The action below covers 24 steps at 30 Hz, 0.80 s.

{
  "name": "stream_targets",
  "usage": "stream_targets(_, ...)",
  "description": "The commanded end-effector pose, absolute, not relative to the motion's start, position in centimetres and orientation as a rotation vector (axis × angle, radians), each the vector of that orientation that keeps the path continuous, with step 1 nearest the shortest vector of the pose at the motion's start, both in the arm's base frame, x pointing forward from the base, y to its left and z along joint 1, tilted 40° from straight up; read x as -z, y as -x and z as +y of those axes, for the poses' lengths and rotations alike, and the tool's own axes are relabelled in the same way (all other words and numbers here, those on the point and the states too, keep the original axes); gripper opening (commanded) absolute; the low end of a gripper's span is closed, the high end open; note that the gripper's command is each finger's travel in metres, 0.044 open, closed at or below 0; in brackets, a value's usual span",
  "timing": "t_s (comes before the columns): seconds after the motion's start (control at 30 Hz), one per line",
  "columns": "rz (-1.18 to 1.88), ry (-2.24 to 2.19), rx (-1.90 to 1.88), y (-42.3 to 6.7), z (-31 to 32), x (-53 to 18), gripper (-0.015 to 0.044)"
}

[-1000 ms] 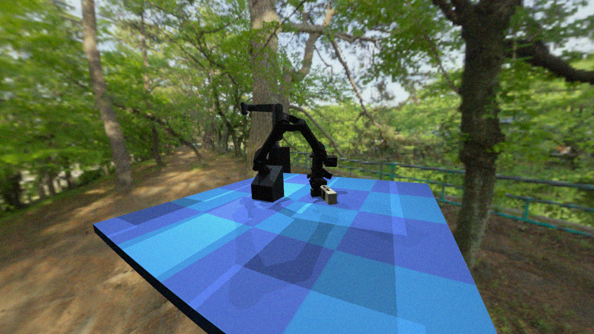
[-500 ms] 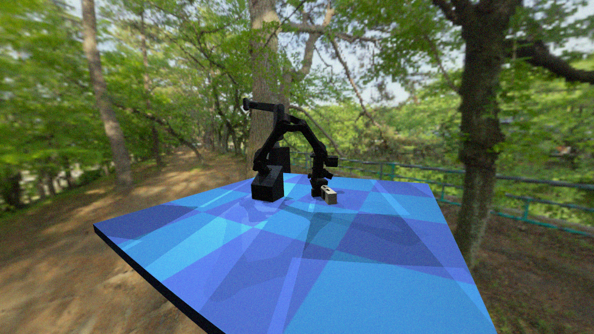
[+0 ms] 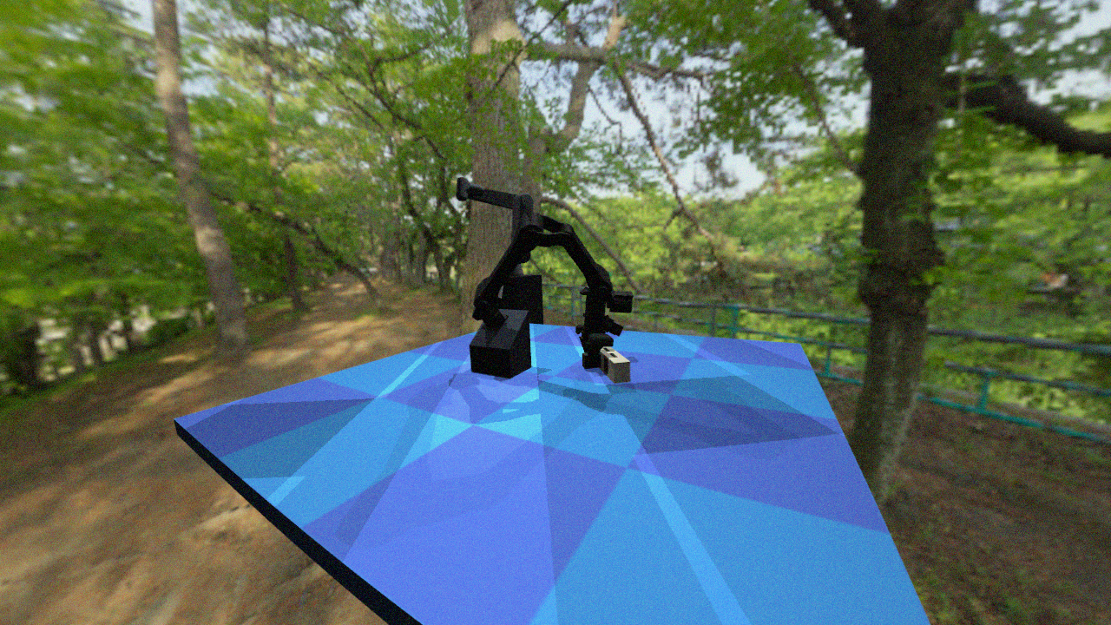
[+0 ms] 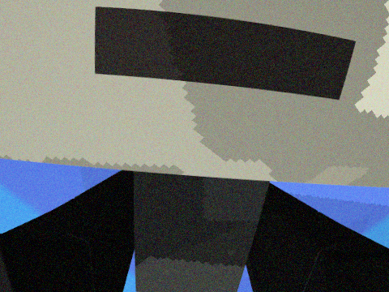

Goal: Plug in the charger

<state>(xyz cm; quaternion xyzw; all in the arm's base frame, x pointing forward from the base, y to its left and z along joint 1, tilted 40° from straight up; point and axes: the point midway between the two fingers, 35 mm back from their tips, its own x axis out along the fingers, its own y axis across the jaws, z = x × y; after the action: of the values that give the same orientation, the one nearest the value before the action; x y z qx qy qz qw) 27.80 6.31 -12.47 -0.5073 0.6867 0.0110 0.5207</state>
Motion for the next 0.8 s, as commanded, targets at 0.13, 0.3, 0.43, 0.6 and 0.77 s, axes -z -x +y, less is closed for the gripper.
stream_targets(0.13, 1.626, 1.196, -0.037, -28.14, 6.91, 12.57, 0.0000)
stream_targets(0.3, 1.626, 1.196, -0.037, -28.10, 6.89, 12.52, 0.0000)
stream_targets(0.43, 1.626, 1.196, -0.037, -28.07, 6.87, 12.48, 0.0000)
stream_targets(0.6, 1.626, 1.196, -0.037, -28.03, 6.84, 12.45, 0.0000)
stream_targets(0.77, 1.641, 1.208, -0.026, -27.80, 6.31, 12.42, 0.0000)
